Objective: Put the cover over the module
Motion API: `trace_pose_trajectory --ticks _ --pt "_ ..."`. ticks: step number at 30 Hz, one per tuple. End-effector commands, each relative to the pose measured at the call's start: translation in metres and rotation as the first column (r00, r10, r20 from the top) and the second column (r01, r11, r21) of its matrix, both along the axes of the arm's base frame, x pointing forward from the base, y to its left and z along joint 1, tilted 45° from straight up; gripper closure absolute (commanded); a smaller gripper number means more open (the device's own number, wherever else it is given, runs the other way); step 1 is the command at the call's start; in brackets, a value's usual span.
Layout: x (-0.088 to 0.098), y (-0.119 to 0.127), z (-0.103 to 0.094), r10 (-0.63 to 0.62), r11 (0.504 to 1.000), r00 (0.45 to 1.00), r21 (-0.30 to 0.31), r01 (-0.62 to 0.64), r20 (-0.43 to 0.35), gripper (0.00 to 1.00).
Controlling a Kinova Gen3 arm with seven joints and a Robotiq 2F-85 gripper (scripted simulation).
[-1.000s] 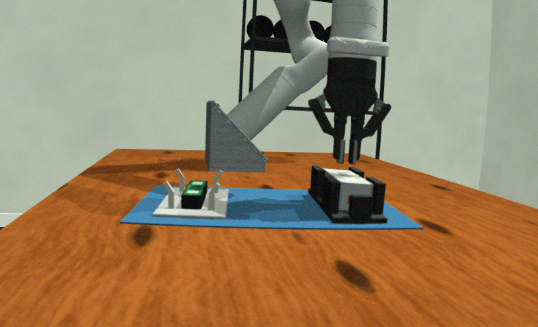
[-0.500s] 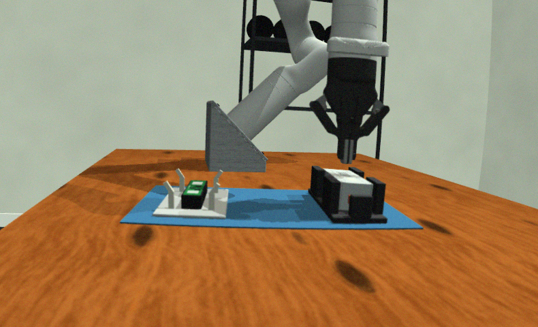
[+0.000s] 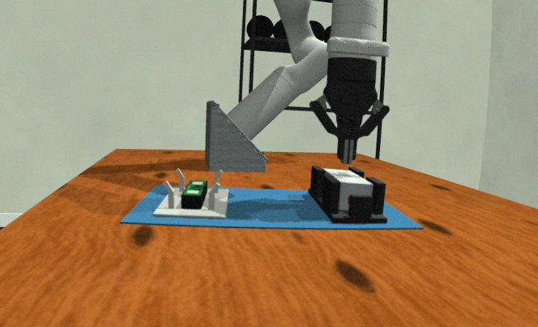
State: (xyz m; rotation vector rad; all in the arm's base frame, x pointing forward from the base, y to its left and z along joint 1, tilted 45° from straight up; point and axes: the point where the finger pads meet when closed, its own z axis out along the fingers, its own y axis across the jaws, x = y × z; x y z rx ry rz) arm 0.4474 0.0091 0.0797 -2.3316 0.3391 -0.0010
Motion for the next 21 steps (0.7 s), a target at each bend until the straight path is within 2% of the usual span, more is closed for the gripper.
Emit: trace_pose_trajectory --ticks 1,6,7,21 --pt "0.0004 -0.0007 0.0004 -0.001 1.0 1.0 -0.001 0.001 0.001 1.0" --pt "0.0004 -0.0007 0.0004 -0.001 1.0 1.0 -0.001 0.001 0.001 1.0" --pt "0.0004 -0.0007 0.0004 -0.001 1.0 1.0 -0.001 0.001 0.001 0.0" --pt "0.0004 -0.0007 0.0004 -0.001 1.0 1.0 -0.001 0.001 0.001 0.0"
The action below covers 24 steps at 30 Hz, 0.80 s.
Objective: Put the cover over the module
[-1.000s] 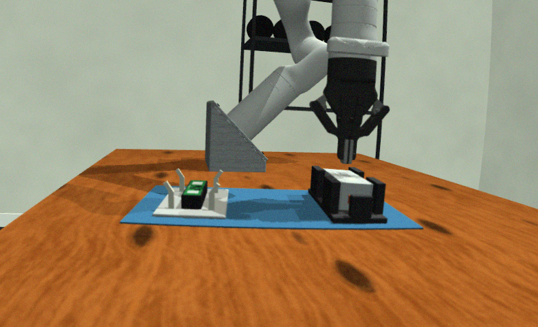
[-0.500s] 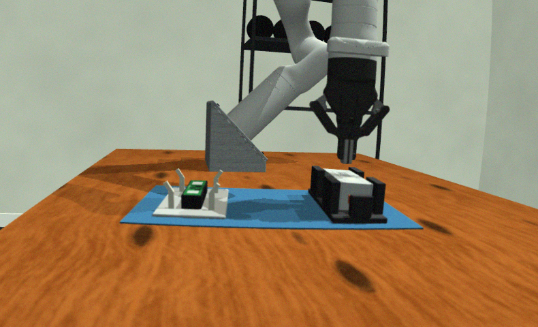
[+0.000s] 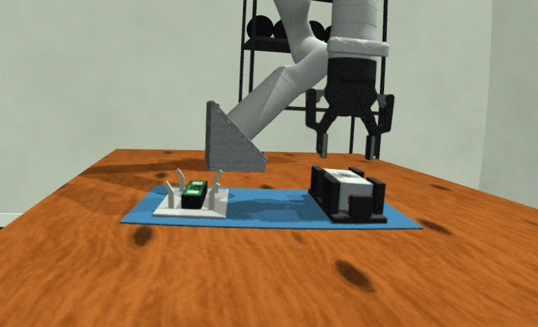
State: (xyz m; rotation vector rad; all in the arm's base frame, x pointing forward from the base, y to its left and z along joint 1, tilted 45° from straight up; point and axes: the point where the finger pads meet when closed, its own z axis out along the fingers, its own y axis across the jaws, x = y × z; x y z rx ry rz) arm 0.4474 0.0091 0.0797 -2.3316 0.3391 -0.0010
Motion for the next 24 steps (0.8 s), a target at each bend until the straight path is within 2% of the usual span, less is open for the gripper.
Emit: trace_pose_trajectory --ticks 1,19,24 --pt "0.0 -0.001 0.0 -0.001 1.0 1.0 -0.001 0.001 0.001 0.0" --pt "0.0 -0.001 0.0 -0.001 1.0 1.0 -0.001 0.001 0.001 0.0" --pt "0.005 0.016 -0.018 -0.006 1.0 1.0 -0.002 0.006 0.004 0.0"
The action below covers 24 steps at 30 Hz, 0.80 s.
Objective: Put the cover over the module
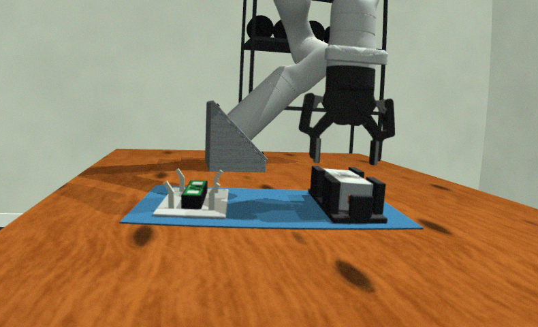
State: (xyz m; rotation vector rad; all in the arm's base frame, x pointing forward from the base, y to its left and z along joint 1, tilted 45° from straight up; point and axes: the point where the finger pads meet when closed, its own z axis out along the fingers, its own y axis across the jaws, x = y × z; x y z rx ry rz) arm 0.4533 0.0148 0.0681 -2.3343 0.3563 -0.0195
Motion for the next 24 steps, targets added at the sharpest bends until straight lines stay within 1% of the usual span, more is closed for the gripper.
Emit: trace_pose_trajectory --ticks 1,5,13,24 --pt "0.0 0.014 -0.01 0.01 1.0 1.0 0.004 -0.01 -0.003 0.0" --pt "0.003 0.027 -0.024 0.007 1.0 1.0 0.004 -0.007 -0.001 0.0" --pt "0.003 0.026 -0.025 0.004 1.0 1.0 0.003 -0.004 -0.001 0.0" --pt "0.004 0.032 -0.03 0.007 1.0 1.0 0.004 -0.007 -0.001 0.0"
